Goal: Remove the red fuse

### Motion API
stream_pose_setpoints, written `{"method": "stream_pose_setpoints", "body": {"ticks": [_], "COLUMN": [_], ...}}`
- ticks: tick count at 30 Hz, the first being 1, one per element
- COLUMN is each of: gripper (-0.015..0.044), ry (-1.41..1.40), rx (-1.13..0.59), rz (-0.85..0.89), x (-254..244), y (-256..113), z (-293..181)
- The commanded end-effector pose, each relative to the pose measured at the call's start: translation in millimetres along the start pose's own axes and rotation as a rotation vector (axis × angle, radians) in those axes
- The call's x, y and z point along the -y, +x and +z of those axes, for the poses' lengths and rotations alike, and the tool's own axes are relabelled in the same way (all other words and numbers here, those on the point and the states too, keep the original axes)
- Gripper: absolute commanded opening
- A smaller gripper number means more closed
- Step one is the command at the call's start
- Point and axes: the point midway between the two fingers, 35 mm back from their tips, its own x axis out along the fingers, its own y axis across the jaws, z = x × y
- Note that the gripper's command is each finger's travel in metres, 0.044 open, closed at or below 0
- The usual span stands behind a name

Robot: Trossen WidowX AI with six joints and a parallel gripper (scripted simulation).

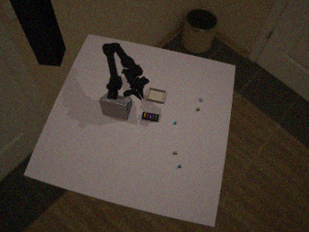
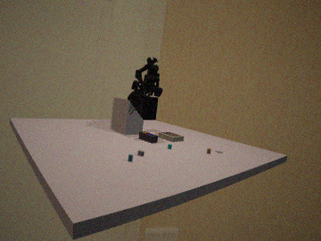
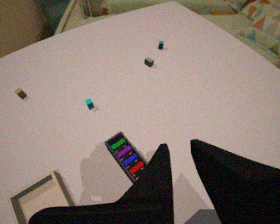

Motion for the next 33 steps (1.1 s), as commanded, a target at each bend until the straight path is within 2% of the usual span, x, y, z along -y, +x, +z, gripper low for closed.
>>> {"method": "stream_pose_setpoints", "body": {"ticks": [1, 9, 21, 33], "gripper": [0.0074, 0.0074, 0.0074, 0.0074], "ry": [0.166, 0.530, 0.962, 0.986], "rx": [-0.139, -0.459, -0.822, -0.840], "rz": [0.040, 0.011, -0.243, -0.260], "x": [-10.5, -30.0, -42.9, -44.5], "y": [19.9, 71.4, 142.5, 148.2], "z": [-1.9, -18.5, -71.0, -76.3]}}
